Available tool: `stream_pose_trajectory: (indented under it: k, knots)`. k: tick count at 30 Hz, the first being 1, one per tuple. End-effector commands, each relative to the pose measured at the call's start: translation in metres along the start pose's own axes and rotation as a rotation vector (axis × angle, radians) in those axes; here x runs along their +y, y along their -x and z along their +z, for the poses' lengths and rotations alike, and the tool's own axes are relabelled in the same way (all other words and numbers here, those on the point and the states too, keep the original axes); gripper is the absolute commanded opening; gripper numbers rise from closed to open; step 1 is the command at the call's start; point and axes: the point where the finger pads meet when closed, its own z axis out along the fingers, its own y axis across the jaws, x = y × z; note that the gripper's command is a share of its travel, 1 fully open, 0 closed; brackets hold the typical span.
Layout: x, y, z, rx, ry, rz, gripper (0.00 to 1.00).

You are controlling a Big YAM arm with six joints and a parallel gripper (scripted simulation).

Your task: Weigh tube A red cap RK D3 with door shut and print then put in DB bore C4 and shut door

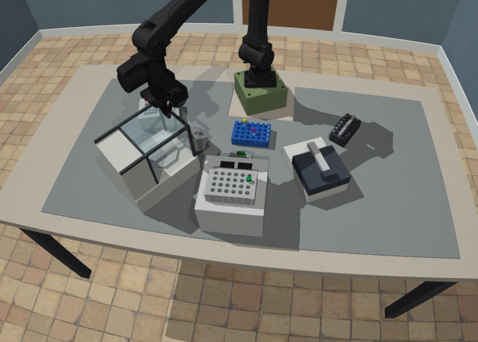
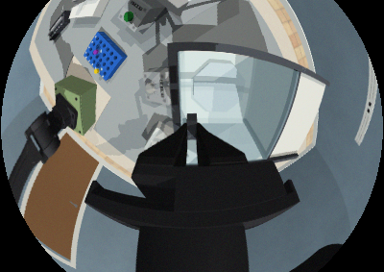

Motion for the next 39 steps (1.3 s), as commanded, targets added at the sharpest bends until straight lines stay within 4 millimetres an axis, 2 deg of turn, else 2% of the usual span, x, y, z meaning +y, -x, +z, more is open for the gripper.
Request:
stream_pose_trajectory:
  k: [1, 2, 3, 4, 39]
  knots:
    - [0.006, 0.0, -0.008, 0.004, -0.007, 0.007, 0.06]
    - [0.006, 0.0, -0.008, 0.004, -0.007, 0.007, 0.06]
    - [-0.02, 0.0, -0.015, 0.003, -0.028, 0.007, 0.3]
    - [-0.012, 0.0, -0.012, 0.001, -0.029, 0.002, 0.3]
    - [-0.012, 0.0, -0.012, 0.001, -0.029, 0.002, 0.3]
